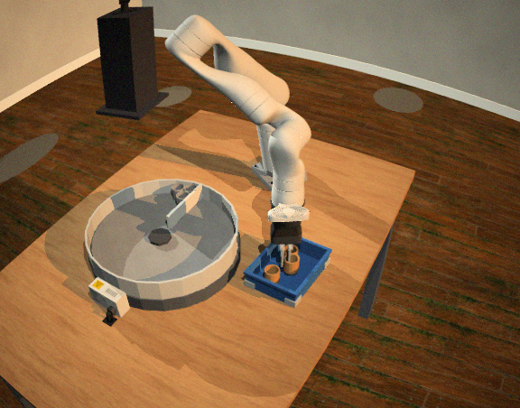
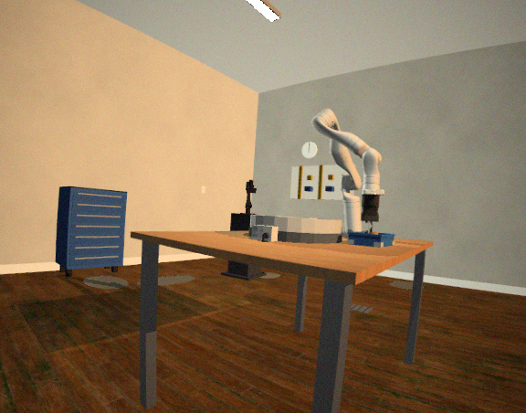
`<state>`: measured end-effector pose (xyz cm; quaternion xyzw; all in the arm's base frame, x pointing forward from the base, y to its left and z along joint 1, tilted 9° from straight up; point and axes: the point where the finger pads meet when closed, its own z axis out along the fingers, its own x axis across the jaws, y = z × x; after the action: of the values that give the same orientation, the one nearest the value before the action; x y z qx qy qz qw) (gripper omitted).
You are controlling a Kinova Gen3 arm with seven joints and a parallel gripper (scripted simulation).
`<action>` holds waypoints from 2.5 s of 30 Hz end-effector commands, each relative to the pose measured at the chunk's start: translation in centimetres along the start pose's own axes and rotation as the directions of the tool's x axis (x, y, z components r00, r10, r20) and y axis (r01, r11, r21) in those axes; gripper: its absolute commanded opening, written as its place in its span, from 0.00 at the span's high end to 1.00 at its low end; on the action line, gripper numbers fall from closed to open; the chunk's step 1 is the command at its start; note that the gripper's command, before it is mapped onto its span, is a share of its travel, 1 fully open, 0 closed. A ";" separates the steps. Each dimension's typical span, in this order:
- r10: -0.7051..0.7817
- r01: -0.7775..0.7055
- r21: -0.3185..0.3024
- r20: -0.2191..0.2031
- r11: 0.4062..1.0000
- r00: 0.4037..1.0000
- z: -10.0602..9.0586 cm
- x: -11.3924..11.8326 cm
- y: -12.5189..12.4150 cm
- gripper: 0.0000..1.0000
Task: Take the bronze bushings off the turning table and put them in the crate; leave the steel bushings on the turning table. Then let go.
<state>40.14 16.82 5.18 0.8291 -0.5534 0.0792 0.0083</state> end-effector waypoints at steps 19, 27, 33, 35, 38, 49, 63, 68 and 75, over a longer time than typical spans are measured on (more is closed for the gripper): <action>-0.001 0.001 0.001 0.000 1.000 1.000 0.9 0.0 -0.1 1.00; -0.001 0.001 0.001 0.001 1.000 1.000 1.1 0.0 -0.1 1.00; -0.001 0.001 0.001 0.001 1.000 1.000 1.1 0.0 -0.1 1.00; -0.001 0.001 0.001 0.001 1.000 1.000 1.1 0.0 -0.1 0.53; -0.001 0.001 0.001 0.001 1.000 1.000 1.1 0.0 -0.1 0.53; -0.001 0.001 0.001 0.001 1.000 1.000 1.1 0.0 -0.1 0.53; -0.001 0.001 0.001 0.001 1.000 1.000 1.1 0.0 -0.1 0.53; -0.001 0.001 0.001 0.001 1.000 1.000 1.1 0.0 -0.1 0.53; -0.001 0.001 0.001 0.001 1.000 1.000 1.1 0.0 -0.1 0.53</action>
<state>40.27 16.72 4.07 0.8294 -0.5530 0.0787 0.0085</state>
